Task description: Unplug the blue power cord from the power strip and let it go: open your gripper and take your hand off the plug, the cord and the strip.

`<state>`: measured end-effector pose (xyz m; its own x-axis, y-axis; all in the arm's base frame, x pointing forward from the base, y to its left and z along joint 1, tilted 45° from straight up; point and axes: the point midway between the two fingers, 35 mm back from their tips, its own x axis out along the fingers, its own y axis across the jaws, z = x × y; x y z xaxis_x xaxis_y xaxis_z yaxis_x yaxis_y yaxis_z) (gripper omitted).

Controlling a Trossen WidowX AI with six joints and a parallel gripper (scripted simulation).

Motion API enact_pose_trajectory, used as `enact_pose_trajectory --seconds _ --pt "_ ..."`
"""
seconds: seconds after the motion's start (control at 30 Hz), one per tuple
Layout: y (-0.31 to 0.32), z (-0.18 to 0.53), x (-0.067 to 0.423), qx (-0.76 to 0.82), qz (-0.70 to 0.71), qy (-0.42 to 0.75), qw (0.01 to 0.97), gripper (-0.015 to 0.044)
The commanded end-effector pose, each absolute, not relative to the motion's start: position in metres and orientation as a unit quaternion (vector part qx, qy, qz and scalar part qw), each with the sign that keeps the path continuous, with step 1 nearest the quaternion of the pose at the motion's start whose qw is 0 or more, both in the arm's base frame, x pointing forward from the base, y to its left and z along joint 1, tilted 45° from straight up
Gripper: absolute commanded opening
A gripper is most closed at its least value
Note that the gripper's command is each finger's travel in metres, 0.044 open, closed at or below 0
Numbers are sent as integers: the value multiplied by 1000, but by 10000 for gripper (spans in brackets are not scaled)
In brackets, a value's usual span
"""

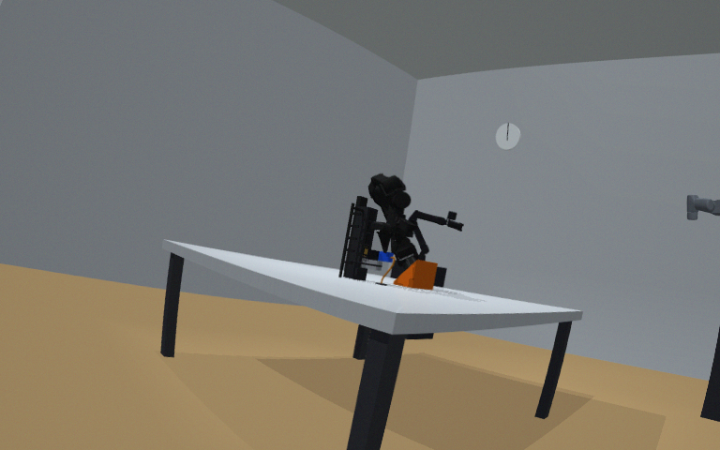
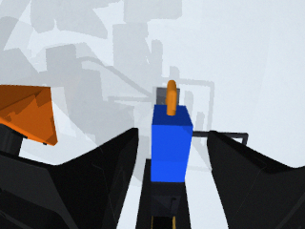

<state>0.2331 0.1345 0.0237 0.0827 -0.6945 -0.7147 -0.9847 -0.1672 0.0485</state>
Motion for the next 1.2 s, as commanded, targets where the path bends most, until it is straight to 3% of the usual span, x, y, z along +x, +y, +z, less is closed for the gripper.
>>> enact_pose_trajectory --seconds 0.0,0.17,0.33,1.17 --pt "134 25 234 -700 311 599 234 315" --pt "153 14 231 -700 312 598 235 440" --pt "185 -8 223 -699 313 598 236 440" --pt "185 -8 223 -699 313 598 236 440"
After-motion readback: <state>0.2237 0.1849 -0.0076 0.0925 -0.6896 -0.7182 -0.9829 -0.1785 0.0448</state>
